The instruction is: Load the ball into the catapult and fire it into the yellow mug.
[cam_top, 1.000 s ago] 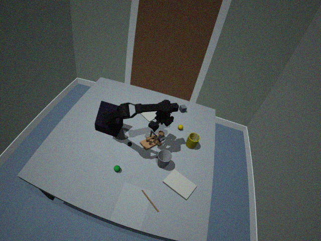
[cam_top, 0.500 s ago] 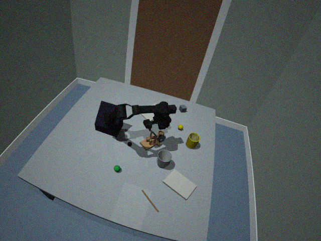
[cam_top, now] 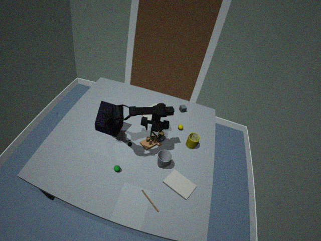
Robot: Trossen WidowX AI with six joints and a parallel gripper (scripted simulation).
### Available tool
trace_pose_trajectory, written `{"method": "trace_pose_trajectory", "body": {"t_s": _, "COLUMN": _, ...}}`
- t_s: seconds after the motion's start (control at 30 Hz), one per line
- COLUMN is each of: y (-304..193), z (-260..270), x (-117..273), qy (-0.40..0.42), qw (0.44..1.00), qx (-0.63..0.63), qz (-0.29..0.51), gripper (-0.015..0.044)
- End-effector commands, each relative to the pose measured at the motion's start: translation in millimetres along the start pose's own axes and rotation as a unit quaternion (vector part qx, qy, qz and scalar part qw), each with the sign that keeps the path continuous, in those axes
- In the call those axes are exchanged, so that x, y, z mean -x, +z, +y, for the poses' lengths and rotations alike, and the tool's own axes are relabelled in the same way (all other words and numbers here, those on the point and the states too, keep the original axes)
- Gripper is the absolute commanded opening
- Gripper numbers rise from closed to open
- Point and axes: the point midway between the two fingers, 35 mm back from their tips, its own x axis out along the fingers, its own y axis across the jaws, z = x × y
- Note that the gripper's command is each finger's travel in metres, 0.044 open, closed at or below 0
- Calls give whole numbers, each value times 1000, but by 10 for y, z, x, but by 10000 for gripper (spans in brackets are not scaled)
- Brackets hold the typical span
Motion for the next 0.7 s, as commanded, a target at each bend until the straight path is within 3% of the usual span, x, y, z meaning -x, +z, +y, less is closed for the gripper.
{"method": "trace_pose_trajectory", "body": {"t_s": 0.0, "y": 38, "z": -40, "x": -20, "qy": 1, "qw": 998, "qx": -65, "qz": -3, "gripper": 440}}
{"method": "trace_pose_trajectory", "body": {"t_s": 0.67, "y": 187, "z": -241, "x": -99, "qy": 2, "qw": 920, "qx": -391, "qz": -8, "gripper": 440}}
